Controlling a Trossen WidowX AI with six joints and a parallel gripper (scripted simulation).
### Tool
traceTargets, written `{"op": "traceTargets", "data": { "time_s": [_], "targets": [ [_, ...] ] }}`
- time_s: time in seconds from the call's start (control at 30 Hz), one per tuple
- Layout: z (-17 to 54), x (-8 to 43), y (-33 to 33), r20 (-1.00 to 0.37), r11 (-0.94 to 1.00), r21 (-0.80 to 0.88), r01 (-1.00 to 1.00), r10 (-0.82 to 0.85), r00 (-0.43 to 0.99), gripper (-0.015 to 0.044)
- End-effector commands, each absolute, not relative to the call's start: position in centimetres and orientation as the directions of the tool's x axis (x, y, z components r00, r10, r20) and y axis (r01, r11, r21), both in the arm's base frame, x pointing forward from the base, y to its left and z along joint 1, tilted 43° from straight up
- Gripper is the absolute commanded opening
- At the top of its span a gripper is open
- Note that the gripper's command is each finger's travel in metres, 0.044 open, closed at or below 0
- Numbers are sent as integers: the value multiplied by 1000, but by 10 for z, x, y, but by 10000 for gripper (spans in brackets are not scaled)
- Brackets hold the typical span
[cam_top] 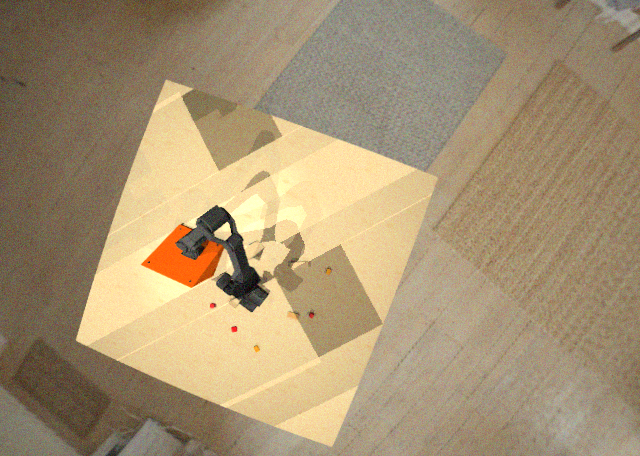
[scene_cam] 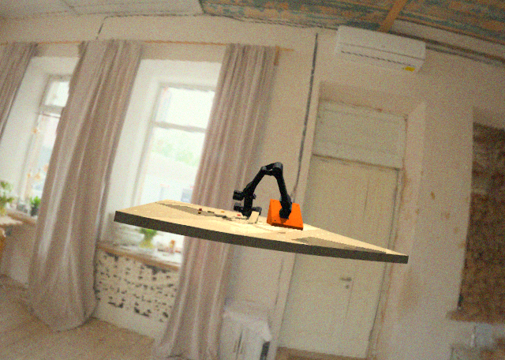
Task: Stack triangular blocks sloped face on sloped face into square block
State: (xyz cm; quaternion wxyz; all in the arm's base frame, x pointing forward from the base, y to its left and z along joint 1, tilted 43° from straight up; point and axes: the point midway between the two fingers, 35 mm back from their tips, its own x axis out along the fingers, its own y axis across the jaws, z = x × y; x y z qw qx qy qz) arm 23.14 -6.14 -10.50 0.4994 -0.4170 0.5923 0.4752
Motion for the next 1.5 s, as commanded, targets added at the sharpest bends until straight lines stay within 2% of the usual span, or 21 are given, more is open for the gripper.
{"op": "traceTargets", "data": {
  "time_s": [0.0,0.8,1.1,1.47],
  "targets": [
    [-99,233,-68,-988,198,144,-970,-20,-151,0],
    [-32,230,-130,-988,199,144,-969,-25,-152,0],
    [-37,229,-128,-986,434,160,-886,38,-160,0],
    [-39,227,-130,-978,716,206,-667,123,-169,0]
  ]
}}
